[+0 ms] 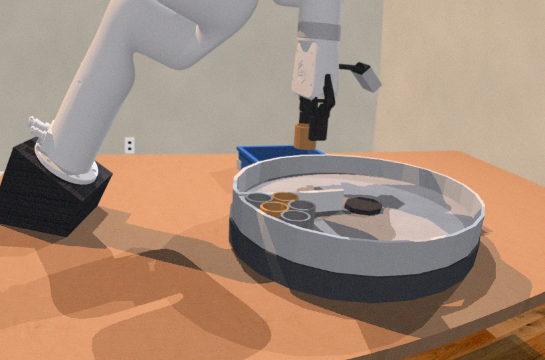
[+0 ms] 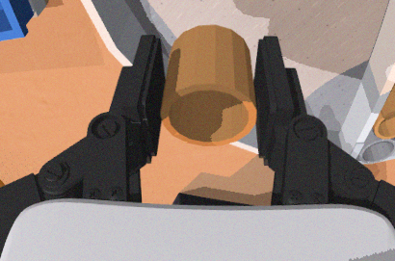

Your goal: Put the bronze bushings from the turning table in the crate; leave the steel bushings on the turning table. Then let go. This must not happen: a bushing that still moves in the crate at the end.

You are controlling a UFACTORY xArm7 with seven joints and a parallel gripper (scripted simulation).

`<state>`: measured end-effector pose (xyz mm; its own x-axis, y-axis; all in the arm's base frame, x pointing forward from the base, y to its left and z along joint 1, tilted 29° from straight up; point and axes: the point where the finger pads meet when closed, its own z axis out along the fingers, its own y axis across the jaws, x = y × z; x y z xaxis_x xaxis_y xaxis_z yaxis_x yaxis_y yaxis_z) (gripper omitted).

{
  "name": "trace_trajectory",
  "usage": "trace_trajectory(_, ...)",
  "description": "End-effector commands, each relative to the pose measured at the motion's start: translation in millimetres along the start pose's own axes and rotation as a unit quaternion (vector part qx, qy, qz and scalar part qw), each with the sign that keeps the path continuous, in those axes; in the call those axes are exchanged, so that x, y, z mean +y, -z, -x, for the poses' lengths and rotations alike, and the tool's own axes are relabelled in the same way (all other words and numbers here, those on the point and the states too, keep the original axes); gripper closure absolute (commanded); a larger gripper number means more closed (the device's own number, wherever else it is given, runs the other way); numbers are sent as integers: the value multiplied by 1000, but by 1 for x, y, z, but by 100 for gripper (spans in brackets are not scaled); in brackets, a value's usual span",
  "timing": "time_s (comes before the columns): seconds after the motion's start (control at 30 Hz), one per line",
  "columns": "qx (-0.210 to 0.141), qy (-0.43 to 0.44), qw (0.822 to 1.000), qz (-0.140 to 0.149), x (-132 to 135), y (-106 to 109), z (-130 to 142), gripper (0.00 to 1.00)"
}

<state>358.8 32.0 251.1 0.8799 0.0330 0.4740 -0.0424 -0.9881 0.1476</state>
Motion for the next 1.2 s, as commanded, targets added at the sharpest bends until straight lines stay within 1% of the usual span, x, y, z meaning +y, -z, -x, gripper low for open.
trace_trajectory(0.0,-5,1,1000,4,-41,-2,-11,100)
trace_trajectory(0.33,-5,1,1000,4,-117,-3,-29,100)
trace_trajectory(0.4,-5,1,1000,4,-117,-3,-29,100)
trace_trajectory(0.5,-5,1,1000,4,-148,-3,-36,100)
trace_trajectory(0.8,-5,1,1000,4,-201,-4,-48,100)
trace_trajectory(0.87,-5,1,1000,4,-211,-4,-51,100)
trace_trajectory(1.03,-5,1,1000,4,-211,-4,-51,100)
trace_trajectory(1.17,-5,1,1000,4,-224,-4,-54,100)
